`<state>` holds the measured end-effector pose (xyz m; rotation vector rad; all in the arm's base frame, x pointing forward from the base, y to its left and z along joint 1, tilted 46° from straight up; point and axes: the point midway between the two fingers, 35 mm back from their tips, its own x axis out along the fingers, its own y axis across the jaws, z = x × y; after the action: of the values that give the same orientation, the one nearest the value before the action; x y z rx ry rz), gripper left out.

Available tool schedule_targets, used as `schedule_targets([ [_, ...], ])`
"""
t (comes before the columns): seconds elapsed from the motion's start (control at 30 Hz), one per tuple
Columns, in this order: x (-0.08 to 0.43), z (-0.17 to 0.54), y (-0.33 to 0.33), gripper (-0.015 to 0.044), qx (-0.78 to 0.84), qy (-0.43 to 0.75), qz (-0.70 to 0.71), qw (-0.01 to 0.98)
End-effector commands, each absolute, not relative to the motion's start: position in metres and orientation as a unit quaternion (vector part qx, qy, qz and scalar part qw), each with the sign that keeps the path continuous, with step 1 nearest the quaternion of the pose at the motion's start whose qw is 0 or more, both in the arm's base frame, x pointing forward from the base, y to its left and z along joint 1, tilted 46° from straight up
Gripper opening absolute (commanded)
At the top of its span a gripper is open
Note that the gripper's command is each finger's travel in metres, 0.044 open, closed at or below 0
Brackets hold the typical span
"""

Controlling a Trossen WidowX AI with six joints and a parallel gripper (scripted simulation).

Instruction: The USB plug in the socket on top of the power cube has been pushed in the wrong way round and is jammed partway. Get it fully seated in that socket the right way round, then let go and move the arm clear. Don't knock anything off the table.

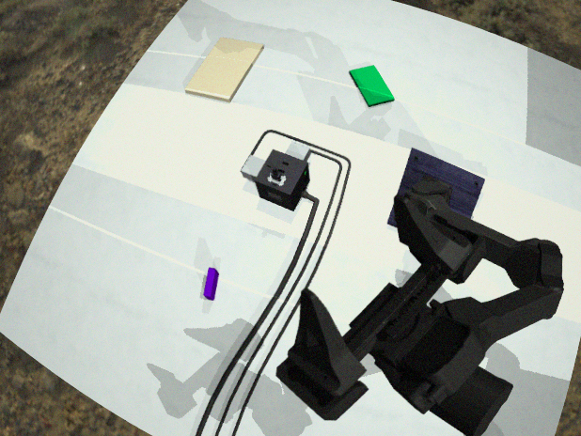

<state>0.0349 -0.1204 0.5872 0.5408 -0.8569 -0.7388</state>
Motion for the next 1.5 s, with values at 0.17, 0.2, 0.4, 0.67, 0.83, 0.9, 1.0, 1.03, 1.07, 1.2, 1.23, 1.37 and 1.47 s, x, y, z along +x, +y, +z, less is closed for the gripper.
schedule_targets([
  [0.17,0.129,0.578,-0.093,0.044,0.187,-0.317,-0.297,0.881],
  [0.2,0.14,0.575,-0.09,0.044,0.181,-0.305,-0.291,0.888],
  [0.4,0.225,0.533,-0.073,0.044,0.155,-0.187,-0.244,0.939],
  [0.67,0.313,0.44,-0.069,0.044,0.158,0.016,-0.199,0.967],
  [0.83,0.346,0.366,-0.068,0.044,0.207,0.159,-0.177,0.949],
  [0.9,0.354,0.333,-0.067,0.044,0.238,0.219,-0.171,0.931],
  [1.0,0.358,0.283,-0.063,0.044,0.297,0.312,-0.166,0.887],
  [1.03,0.357,0.266,-0.06,0.044,0.321,0.345,-0.166,0.866],
  [1.07,0.355,0.249,-0.058,0.044,0.346,0.378,-0.167,0.842],
  [1.2,0.335,0.185,-0.043,0.044,0.465,0.51,-0.185,0.7],
  [1.23,0.328,0.172,-0.038,0.044,0.499,0.541,-0.194,0.649],
  [1.37,0.296,0.135,-0.015,0.044,0.629,0.632,-0.246,0.38],
  [1.47,0.289,0.13,-0.009,0.044,0.665,0.644,-0.268,0.268],
])
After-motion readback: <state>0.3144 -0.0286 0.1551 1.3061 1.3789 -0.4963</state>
